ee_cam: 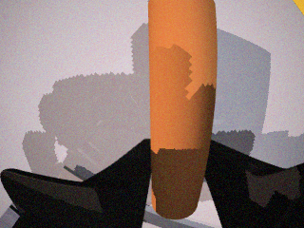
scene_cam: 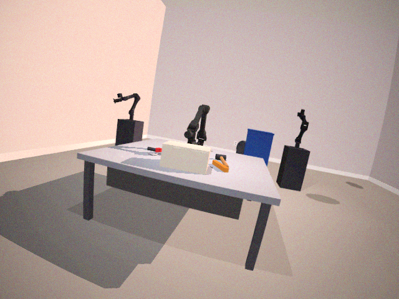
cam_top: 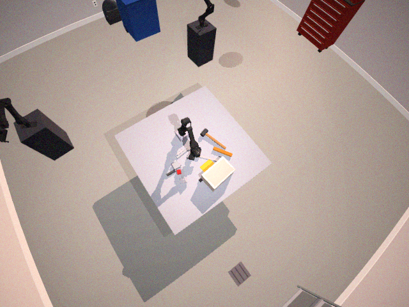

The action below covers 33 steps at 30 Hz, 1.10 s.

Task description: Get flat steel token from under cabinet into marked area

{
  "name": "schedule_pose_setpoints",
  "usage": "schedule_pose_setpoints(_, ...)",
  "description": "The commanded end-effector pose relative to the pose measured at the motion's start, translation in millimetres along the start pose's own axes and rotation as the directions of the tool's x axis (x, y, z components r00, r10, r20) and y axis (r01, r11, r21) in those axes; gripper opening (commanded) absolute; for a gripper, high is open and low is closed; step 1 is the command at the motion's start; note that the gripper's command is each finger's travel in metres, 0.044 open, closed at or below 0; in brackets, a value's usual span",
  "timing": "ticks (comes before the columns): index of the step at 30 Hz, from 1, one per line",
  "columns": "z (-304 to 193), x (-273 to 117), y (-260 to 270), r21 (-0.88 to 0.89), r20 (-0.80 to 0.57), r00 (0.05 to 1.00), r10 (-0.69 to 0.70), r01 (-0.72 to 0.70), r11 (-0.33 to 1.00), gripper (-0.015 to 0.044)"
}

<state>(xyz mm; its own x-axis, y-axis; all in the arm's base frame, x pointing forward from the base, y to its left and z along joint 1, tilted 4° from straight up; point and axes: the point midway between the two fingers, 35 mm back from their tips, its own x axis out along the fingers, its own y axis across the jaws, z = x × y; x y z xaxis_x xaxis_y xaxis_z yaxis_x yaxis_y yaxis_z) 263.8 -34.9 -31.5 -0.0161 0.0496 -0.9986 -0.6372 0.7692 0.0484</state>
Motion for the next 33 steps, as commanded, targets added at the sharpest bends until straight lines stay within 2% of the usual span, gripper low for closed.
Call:
schedule_pose_setpoints(1, 4, -1, 4, -0.002, 0.003, 1.000, -0.001, 0.001, 1.000, 0.0000)
schedule_pose_setpoints(33, 26, -1, 29, -0.002, 0.005, 1.000, 0.001, -0.001, 1.000, 0.0000)
